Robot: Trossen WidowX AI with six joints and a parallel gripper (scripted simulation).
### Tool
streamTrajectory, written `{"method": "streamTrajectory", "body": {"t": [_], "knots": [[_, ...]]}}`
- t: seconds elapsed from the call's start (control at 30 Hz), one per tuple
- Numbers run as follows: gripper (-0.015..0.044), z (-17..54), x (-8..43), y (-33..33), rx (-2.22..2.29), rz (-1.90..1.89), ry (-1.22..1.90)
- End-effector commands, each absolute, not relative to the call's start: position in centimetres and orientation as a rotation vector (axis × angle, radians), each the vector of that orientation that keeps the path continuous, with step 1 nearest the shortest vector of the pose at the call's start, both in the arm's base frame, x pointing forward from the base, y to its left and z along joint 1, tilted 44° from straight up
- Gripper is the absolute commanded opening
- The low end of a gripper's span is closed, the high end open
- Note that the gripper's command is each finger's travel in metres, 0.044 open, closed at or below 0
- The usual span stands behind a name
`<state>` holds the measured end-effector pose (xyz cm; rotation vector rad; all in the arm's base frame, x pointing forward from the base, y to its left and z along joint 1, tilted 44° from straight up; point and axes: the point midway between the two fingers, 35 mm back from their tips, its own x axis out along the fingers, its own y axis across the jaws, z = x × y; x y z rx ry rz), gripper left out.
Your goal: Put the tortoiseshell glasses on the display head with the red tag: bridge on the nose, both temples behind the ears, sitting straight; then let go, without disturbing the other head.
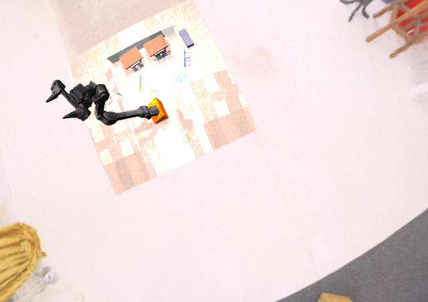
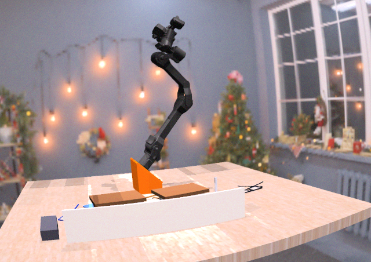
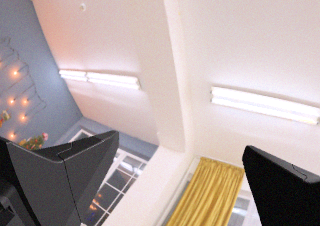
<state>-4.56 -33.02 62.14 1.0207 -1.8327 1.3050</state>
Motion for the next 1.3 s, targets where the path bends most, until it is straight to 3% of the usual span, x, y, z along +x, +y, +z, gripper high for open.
{"method": "streamTrajectory", "body": {"t": [0.0,0.23,0.37,0.53,0.87,1.27], "knots": [[0.0426,62.1,-4.6,-33.0,1.021,1.305,-1.833],[0.0440,62.1,-4.6,-33.0,1.021,1.305,-1.833],[0.0335,61.5,-3.1,-34.7,1.073,1.168,-1.884],[0.0204,58.7,1.7,-39.2,1.228,0.735,-1.952],[0.0200,50.0,13.9,-44.9,1.485,-0.057,-1.685],[0.0200,35.4,28.2,-43.0,1.577,-0.660,-0.896]]}}
